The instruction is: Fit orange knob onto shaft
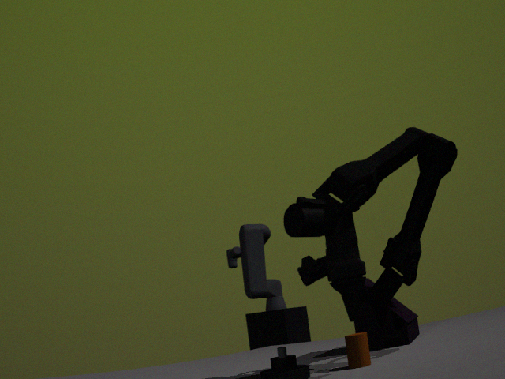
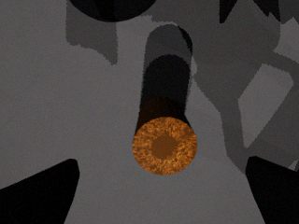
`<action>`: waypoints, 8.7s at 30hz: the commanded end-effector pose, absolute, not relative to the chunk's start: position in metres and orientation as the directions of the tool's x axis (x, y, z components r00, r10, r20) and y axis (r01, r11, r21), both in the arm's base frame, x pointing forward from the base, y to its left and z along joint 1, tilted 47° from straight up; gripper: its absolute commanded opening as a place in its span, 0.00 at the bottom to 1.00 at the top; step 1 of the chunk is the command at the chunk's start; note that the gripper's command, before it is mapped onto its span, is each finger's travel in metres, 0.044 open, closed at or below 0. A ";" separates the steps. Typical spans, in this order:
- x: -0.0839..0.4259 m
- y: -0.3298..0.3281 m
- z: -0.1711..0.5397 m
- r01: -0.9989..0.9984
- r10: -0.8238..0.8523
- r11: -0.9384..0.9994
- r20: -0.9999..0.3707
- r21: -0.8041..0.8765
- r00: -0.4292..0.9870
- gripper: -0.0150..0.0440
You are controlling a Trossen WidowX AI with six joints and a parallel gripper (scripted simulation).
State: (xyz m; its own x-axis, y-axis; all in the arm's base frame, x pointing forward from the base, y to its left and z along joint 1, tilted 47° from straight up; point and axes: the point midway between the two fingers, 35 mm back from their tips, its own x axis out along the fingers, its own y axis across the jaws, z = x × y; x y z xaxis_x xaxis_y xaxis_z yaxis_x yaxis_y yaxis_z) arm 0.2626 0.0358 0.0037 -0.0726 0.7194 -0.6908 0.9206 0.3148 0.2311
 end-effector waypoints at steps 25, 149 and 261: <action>0.259 0.069 -0.028 0.923 0.721 0.313 -0.688 0.226 -0.076 1.00; 0.262 -0.031 0.138 0.664 0.700 -0.351 -0.286 0.661 0.655 0.25; 0.286 0.137 -0.004 0.920 0.725 0.317 -0.685 0.231 -0.078 0.66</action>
